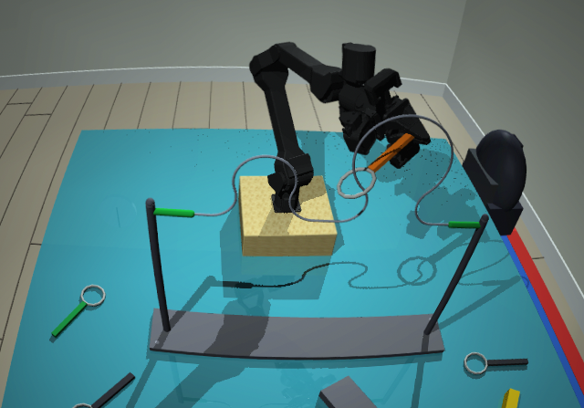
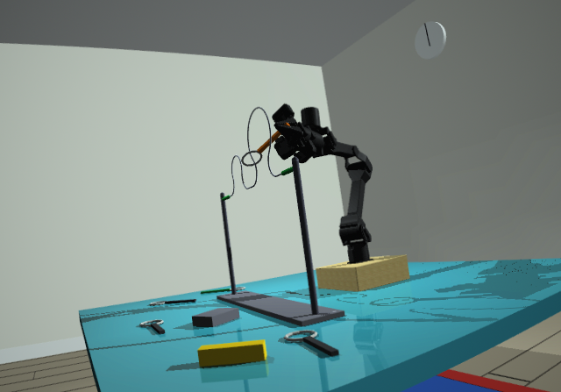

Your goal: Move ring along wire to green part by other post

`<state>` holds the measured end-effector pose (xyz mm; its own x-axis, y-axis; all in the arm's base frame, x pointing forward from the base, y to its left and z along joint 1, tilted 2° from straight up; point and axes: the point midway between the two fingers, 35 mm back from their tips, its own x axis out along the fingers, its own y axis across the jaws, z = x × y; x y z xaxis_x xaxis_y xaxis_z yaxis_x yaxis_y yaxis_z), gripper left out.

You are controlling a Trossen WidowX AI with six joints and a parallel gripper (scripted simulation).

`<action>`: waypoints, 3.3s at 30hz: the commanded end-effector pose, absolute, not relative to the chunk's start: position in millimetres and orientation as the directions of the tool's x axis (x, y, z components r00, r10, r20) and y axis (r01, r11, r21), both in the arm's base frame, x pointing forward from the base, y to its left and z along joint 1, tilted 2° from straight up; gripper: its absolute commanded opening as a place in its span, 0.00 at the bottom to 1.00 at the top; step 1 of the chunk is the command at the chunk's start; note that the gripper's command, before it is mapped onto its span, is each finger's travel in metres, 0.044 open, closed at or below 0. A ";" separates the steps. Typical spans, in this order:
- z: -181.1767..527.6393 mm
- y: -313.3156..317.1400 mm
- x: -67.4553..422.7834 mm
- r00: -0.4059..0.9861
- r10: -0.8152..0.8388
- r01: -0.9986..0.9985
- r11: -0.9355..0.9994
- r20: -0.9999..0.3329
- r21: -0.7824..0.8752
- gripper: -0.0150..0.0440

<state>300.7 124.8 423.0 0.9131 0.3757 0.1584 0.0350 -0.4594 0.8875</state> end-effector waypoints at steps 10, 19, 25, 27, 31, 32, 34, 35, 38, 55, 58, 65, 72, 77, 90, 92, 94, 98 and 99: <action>422.4 126.9 300.3 0.914 0.395 0.043 -0.322 0.093 0.946 0.00; 418.8 128.3 300.5 0.916 0.399 0.053 -0.215 0.038 0.975 0.00; 416.3 128.9 300.7 0.917 0.399 0.060 -0.142 0.001 0.988 0.00; 415.5 129.1 300.8 0.917 0.398 0.063 -0.117 -0.011 0.991 0.00; 413.8 129.4 300.9 0.918 0.396 0.068 -0.068 -0.035 0.995 0.00; 413.4 129.4 300.9 0.918 0.395 0.069 -0.056 -0.042 0.996 0.00; 412.5 129.5 300.9 0.918 0.393 0.072 -0.031 -0.054 0.997 0.00; 412.1 129.6 300.9 0.918 0.392 0.073 -0.019 -0.060 0.997 0.00; 410.8 129.7 301.0 0.918 0.388 0.077 0.018 -0.078 0.997 0.00; 403.4 129.3 301.2 0.918 0.355 0.100 0.226 -0.177 0.969 0.00; 402.1 129.1 301.3 0.918 0.347 0.104 0.261 -0.194 0.960 0.00; 399.2 128.3 301.3 0.917 0.326 0.114 0.343 -0.232 0.932 0.00; 396.3 127.3 301.3 0.915 0.302 0.123 0.422 -0.267 0.898 0.00; 394.2 126.5 301.3 0.914 0.282 0.130 0.477 -0.291 0.869 0.00; 389.3 123.7 301.2 0.910 0.225 0.147 0.609 -0.348 0.780 0.00; 388.6 123.2 301.1 0.909 0.216 0.150 0.628 -0.355 0.764 0.00; 387.8 122.7 301.1 0.909 0.206 0.152 0.646 -0.363 0.748 0.00; 386.5 121.6 301.1 0.907 0.186 0.157 0.682 -0.377 0.714 0.00; 386.1 121.3 301.0 0.907 0.181 0.158 0.691 -0.381 0.705 0.00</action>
